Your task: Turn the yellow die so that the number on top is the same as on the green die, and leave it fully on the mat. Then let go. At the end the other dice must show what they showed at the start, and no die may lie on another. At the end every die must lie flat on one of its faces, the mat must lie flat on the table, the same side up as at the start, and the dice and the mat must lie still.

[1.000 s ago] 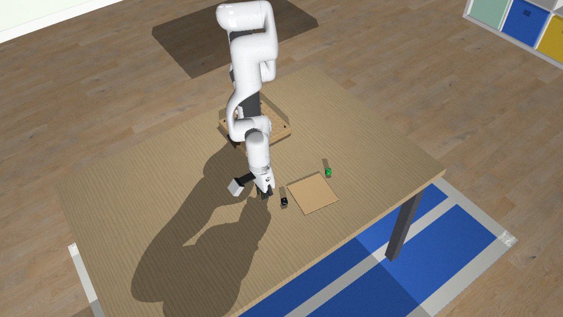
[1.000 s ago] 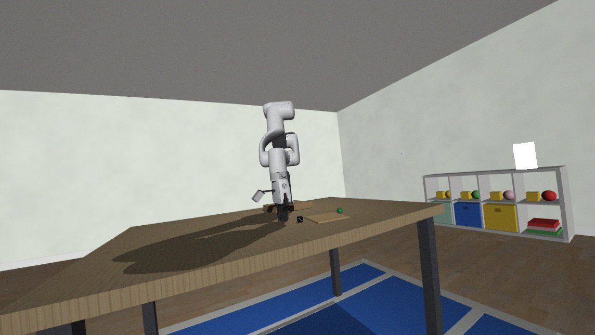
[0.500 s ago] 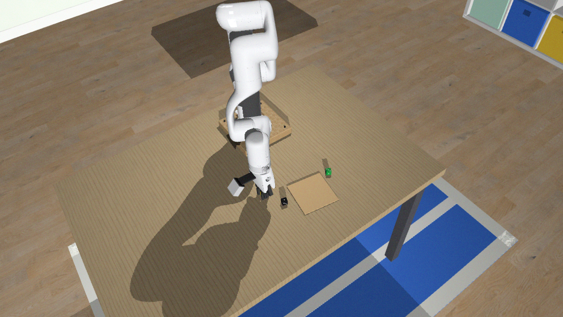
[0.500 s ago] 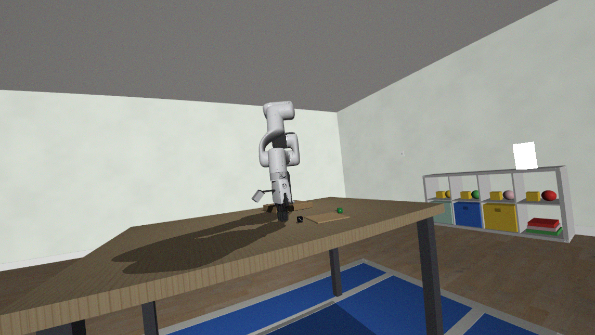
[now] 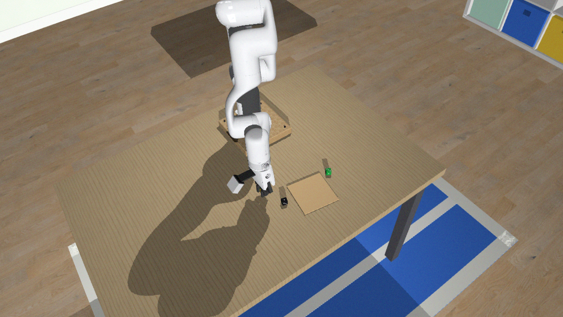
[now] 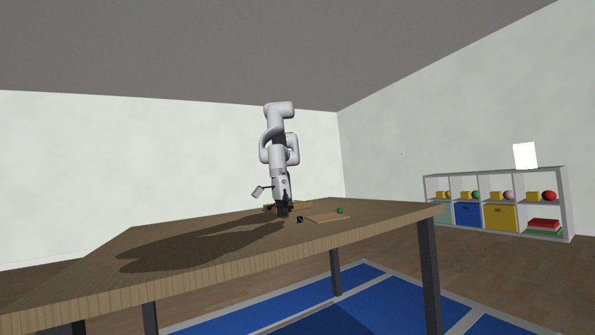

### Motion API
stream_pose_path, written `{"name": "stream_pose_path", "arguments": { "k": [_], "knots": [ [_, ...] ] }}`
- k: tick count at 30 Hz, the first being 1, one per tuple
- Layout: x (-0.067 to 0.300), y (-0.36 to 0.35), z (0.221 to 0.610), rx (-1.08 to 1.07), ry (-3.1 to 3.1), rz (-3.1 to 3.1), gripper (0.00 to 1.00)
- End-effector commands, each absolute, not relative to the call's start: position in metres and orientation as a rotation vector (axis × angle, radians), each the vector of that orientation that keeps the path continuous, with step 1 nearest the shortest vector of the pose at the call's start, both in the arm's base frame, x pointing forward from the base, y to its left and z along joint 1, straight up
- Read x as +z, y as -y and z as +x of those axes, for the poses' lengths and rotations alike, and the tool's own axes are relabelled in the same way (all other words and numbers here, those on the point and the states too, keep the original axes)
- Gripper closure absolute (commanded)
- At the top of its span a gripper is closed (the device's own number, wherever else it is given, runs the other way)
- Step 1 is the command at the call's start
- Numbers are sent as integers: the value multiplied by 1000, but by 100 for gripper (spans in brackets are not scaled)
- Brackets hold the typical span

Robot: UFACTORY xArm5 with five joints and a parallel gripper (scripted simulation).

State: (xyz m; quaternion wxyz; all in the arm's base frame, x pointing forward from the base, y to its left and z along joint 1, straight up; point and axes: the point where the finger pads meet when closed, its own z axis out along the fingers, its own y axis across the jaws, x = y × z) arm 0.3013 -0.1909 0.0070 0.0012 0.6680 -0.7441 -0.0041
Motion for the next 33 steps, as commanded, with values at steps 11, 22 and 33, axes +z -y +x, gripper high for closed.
{"name": "stream_pose_path", "arguments": {
  "k": [11, 22, 33],
  "knots": [
    [87, 192, 303, -7, 2337, 2098, 85],
    [91, 192, 303, -7, 2337, 2098, 85],
    [91, 173, 329, -8, 2019, 2405, 85]
  ]
}}
